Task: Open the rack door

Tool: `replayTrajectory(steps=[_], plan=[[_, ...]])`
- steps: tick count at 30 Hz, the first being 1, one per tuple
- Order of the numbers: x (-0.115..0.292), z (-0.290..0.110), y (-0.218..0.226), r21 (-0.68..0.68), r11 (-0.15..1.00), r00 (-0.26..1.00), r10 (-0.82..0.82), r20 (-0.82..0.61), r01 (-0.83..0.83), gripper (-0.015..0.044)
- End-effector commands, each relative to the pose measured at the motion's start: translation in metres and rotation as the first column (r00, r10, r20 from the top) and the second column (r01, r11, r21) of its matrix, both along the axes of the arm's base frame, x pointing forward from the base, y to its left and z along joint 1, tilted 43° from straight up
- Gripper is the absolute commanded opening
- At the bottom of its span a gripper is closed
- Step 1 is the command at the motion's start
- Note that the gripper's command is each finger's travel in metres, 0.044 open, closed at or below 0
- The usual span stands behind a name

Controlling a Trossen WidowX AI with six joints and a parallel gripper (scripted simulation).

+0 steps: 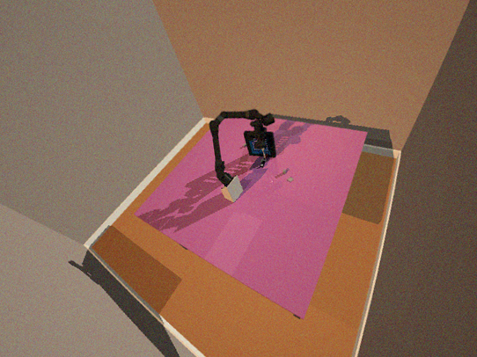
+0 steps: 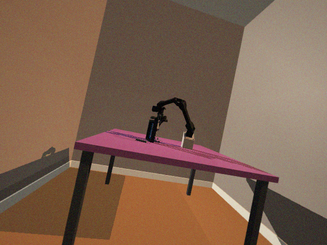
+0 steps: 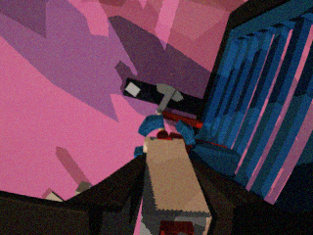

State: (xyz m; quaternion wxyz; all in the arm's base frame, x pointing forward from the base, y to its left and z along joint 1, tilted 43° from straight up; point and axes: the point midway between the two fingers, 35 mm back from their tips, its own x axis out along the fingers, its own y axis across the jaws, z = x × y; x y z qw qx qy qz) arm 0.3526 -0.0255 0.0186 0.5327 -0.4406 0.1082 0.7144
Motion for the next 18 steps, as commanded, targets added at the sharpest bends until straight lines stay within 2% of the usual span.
replayTrajectory(steps=[1,13,18], plan=[[0.0,0.0,0.0,0.001,1.0,1.0,0.003,0.003,-0.003,0.0087],[0.0,0.0,0.0,0.001,1.0,1.0,0.003,0.003,-0.003,0.0009],[-0.0012,0.0001,0.0001,0.0,1.0,1.0,-0.021,-0.019,0.021,0.0009]])
